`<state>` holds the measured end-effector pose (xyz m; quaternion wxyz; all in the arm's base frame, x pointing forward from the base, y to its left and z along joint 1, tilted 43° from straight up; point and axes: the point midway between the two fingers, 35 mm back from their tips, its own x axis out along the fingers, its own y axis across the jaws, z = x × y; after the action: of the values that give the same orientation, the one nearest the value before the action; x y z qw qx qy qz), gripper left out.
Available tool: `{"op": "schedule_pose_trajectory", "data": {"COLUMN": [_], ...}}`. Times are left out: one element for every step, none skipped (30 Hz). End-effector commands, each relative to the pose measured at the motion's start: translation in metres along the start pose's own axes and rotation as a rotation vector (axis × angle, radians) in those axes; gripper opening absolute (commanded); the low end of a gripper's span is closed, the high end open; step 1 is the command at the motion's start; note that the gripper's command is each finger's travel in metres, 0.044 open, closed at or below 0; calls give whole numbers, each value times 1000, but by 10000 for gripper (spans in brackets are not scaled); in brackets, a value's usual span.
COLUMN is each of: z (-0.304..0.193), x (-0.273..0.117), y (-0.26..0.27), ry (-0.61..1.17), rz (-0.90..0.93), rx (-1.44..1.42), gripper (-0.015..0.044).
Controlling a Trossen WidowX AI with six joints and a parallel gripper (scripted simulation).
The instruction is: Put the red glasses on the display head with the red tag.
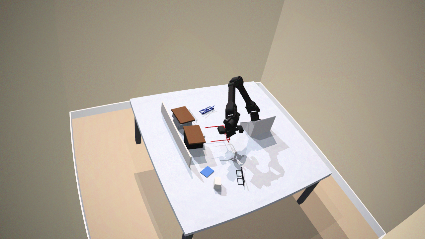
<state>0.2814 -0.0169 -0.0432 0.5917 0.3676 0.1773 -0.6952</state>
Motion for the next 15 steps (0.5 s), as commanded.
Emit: {"op": "schedule_pose_trajectory", "data": {"z": [0, 0, 0, 0, 1, 1, 1, 1, 1, 1, 1, 1, 1, 1, 1], "x": [1, 1, 1, 2, 2, 2, 2, 2, 3, 3, 3, 3, 3, 3, 3], "y": [4, 5, 7, 8, 9, 11, 12, 13, 14, 15, 16, 18, 19, 20, 21], "ry": [-2, -2, -2, -2, -1, 0, 1, 2, 3, 3, 3, 4, 4, 4, 4], "rz": [4, 5, 7, 8, 11, 13, 15, 16, 17, 17, 18, 18, 18, 18, 18], "rx": [-2, -2, -2, -2, -2, -2, -2, -2, -2, -1, -1, -1, -1, -1, -1], "gripper": [0, 0, 0, 0, 0, 0, 0, 0, 0, 0, 0, 0, 0, 0, 0]}}
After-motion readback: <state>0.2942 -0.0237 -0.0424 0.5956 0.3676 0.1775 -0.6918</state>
